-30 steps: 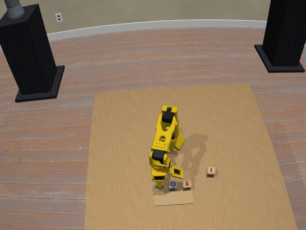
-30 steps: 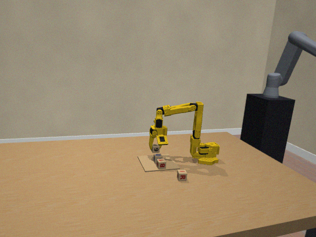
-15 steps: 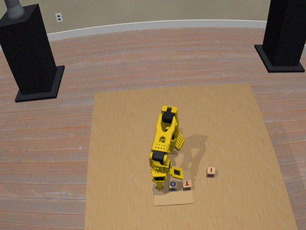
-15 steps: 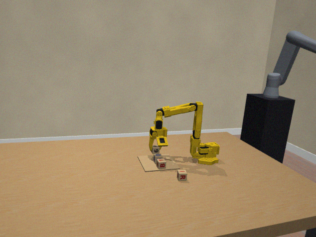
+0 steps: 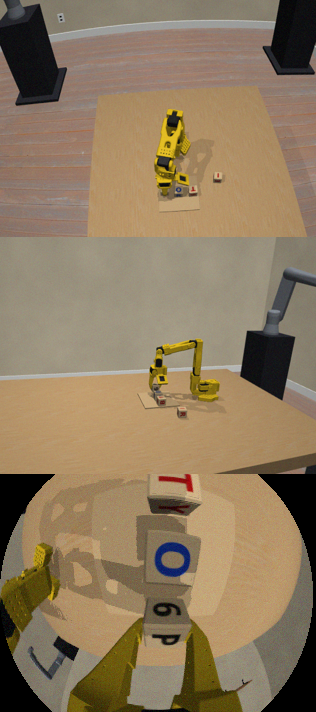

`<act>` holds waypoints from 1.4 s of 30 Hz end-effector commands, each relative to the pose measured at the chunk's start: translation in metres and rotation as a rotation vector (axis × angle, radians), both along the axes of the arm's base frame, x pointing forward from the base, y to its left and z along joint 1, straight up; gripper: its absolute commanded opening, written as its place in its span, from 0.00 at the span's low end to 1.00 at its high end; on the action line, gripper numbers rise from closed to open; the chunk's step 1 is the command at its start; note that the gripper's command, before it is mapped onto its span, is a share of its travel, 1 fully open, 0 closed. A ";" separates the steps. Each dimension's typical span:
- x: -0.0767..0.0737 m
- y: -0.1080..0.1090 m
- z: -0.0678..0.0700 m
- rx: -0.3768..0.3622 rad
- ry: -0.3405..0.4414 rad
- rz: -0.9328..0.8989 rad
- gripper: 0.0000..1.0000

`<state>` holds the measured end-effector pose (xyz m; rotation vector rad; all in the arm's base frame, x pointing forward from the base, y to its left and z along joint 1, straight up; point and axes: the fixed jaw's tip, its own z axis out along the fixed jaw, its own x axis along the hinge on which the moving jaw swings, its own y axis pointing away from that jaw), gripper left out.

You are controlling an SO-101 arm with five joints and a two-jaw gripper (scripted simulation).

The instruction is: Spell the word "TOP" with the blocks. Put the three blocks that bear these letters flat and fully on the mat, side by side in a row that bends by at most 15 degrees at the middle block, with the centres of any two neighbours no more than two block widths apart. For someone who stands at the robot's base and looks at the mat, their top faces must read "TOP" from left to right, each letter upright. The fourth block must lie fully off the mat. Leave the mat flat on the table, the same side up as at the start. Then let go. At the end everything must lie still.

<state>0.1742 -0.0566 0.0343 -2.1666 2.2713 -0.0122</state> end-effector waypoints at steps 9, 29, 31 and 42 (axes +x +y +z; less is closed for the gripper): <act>0.012 -0.003 0.009 -0.025 -0.087 0.009 0.00; 0.013 -0.003 0.002 -0.025 -0.087 0.009 0.00; 0.013 -0.003 0.001 -0.025 -0.087 0.009 0.00; 0.013 -0.003 -0.001 -0.025 -0.087 0.009 0.01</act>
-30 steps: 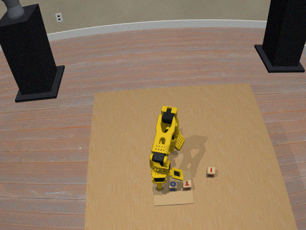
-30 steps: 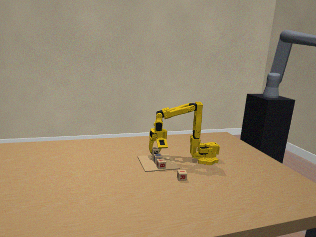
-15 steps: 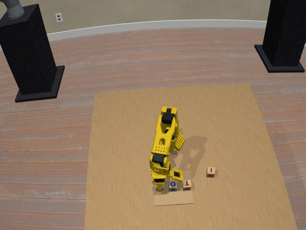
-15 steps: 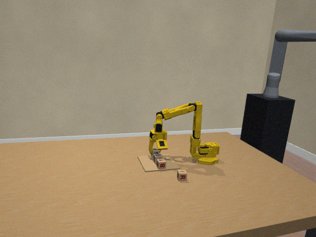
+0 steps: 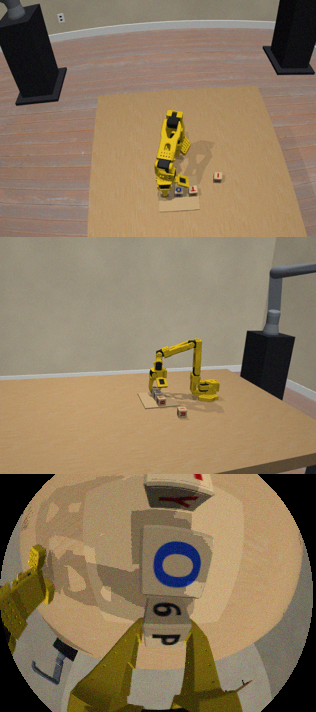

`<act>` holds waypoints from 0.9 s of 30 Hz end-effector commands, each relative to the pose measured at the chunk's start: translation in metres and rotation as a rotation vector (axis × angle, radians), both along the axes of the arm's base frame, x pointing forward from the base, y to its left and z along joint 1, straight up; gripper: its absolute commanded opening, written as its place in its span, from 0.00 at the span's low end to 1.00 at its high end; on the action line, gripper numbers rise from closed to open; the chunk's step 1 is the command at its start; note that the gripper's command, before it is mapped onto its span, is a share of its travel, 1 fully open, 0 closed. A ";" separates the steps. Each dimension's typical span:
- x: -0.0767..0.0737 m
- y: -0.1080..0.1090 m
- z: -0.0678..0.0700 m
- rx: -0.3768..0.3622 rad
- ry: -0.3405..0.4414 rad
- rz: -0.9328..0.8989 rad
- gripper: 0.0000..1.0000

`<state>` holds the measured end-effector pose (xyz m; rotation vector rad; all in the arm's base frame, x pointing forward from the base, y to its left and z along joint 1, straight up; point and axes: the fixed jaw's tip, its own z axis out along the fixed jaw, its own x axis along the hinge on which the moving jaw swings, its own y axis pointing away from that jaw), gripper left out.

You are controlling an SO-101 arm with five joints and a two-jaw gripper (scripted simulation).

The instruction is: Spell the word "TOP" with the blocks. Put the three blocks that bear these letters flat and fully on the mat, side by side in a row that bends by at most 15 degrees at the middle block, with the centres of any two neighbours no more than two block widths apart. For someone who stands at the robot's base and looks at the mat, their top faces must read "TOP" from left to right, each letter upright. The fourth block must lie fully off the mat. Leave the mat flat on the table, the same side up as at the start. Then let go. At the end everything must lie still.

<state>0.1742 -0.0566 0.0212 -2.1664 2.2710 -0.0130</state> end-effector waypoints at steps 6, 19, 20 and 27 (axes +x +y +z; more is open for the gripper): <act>0.013 -0.003 0.012 -0.025 -0.086 0.009 0.12; 0.013 -0.003 0.012 -0.025 -0.086 0.009 0.18; 0.013 -0.003 0.012 -0.025 -0.086 0.009 0.18; 0.013 -0.003 0.012 -0.025 -0.086 0.009 0.24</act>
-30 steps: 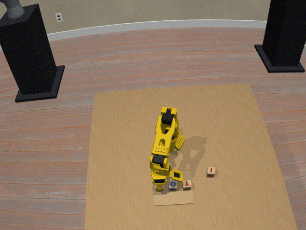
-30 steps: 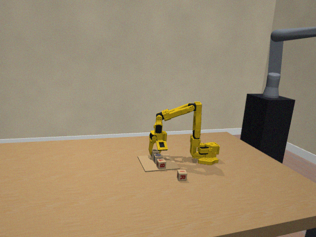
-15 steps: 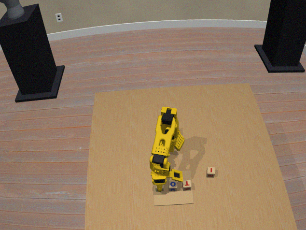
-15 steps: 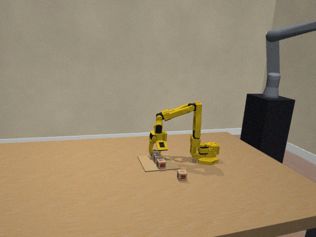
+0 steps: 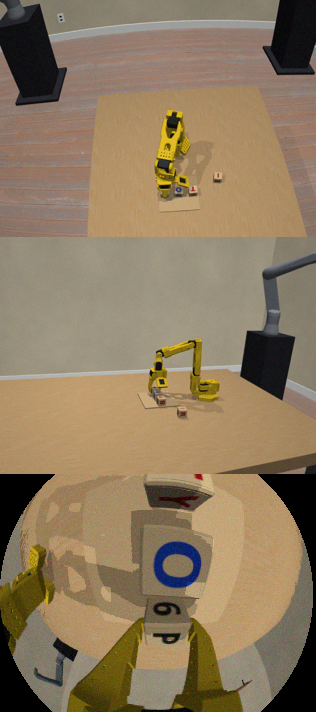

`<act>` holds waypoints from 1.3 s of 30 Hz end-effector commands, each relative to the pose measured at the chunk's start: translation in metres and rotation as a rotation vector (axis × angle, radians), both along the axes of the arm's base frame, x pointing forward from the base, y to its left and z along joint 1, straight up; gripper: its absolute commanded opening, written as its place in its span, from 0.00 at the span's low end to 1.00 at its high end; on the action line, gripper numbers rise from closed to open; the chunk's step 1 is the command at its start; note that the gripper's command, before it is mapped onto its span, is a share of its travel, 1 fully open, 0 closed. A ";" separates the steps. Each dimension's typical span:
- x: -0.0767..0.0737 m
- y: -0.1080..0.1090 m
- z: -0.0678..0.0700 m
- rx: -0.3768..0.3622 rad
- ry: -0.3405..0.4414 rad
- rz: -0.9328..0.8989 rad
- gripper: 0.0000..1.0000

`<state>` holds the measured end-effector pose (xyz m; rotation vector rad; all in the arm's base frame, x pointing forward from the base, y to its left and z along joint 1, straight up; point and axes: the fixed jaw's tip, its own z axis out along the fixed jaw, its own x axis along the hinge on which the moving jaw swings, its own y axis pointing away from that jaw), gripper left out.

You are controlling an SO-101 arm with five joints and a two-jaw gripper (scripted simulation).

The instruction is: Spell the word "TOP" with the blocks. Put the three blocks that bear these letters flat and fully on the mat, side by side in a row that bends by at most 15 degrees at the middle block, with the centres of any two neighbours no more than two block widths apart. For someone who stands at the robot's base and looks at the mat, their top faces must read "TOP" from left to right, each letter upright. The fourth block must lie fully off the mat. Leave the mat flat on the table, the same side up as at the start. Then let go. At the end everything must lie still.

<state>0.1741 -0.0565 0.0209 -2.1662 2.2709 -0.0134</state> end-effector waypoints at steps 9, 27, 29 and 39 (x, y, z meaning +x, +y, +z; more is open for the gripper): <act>0.013 -0.003 0.012 -0.025 -0.086 0.009 0.32; 0.013 -0.003 0.016 -0.025 -0.086 0.009 0.36; 0.013 -0.003 0.020 -0.025 -0.086 0.009 0.36; 0.013 -0.003 0.046 -0.025 -0.086 0.009 0.36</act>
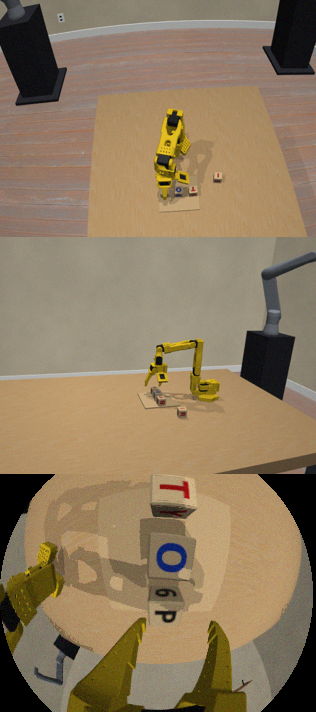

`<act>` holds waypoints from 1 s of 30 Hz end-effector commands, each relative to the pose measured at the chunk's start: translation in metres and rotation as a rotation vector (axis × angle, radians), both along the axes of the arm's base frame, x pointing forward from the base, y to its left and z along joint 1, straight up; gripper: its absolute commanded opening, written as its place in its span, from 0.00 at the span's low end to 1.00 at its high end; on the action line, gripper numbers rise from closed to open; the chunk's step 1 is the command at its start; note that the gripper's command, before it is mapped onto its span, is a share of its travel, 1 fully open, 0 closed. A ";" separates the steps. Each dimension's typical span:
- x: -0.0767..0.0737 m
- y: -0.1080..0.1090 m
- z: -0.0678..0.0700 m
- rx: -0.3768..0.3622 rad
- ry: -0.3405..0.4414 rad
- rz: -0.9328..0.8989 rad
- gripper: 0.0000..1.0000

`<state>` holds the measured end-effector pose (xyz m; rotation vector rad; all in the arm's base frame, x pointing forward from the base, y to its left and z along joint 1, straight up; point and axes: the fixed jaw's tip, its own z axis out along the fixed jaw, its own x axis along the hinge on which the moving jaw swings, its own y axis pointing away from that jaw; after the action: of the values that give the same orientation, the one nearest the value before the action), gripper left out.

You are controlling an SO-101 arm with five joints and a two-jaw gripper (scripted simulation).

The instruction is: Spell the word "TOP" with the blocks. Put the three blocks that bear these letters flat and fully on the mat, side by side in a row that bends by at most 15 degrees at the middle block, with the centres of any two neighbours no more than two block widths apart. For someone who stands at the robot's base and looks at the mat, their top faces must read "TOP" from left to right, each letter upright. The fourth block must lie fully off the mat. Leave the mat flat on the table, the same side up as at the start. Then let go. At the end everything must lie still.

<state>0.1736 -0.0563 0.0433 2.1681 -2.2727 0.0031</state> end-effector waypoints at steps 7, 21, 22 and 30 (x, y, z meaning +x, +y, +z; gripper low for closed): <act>0.009 -0.002 0.045 -0.027 -0.093 0.009 0.36; 0.008 -0.001 0.050 -0.027 -0.093 0.009 0.36; 0.008 -0.001 0.050 -0.027 -0.093 0.009 0.36; 0.008 -0.001 0.050 -0.027 -0.093 0.009 0.36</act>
<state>0.1736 -0.0563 0.0785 2.1694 -2.2742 0.0086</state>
